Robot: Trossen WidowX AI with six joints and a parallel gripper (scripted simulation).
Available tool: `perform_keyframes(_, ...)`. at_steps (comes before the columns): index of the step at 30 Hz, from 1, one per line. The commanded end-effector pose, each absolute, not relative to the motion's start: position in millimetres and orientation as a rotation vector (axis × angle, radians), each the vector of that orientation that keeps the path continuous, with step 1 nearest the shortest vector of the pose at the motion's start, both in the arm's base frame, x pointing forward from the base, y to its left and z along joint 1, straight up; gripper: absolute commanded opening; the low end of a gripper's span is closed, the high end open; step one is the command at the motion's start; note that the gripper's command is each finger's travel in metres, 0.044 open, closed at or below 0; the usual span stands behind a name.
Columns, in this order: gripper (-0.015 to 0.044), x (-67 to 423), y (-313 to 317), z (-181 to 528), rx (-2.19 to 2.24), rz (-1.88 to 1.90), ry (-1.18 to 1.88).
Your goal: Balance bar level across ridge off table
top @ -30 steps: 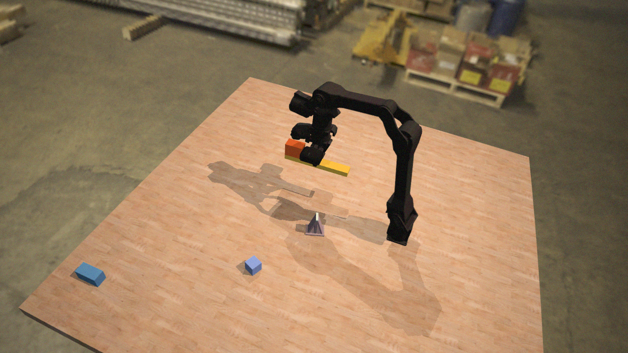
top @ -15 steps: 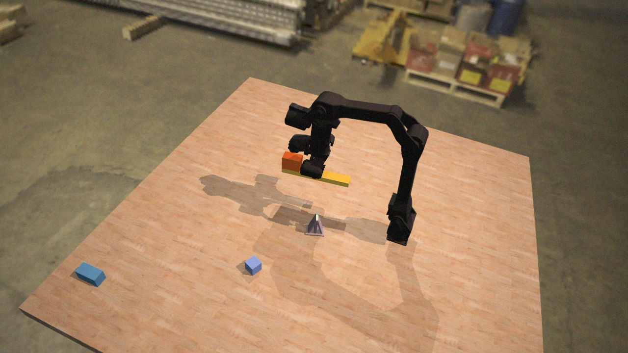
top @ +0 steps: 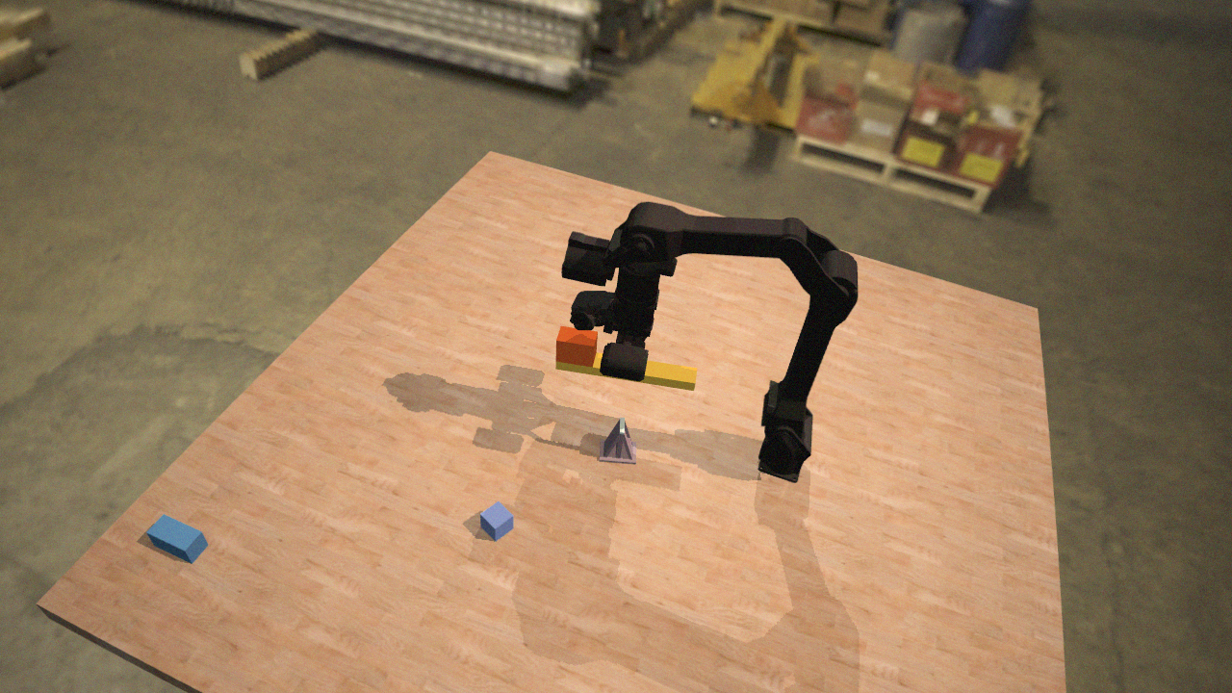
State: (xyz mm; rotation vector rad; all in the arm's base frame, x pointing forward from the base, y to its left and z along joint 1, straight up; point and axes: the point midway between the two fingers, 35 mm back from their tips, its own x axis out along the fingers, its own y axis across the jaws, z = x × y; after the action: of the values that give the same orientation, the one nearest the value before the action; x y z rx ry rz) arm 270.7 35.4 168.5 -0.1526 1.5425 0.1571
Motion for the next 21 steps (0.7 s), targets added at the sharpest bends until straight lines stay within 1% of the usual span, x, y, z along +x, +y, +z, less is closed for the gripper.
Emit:
perform_keyframes(1,0.0000,262.4,45.1,168.2,-0.168,0.171,1.541)
perform_keyframes(16,0.0000,222.4,81.2,164.8,-0.249,0.255,1.535)
perform_keyframes(21,0.0000,222.3,81.5,161.0,-0.249,0.255,1.535)
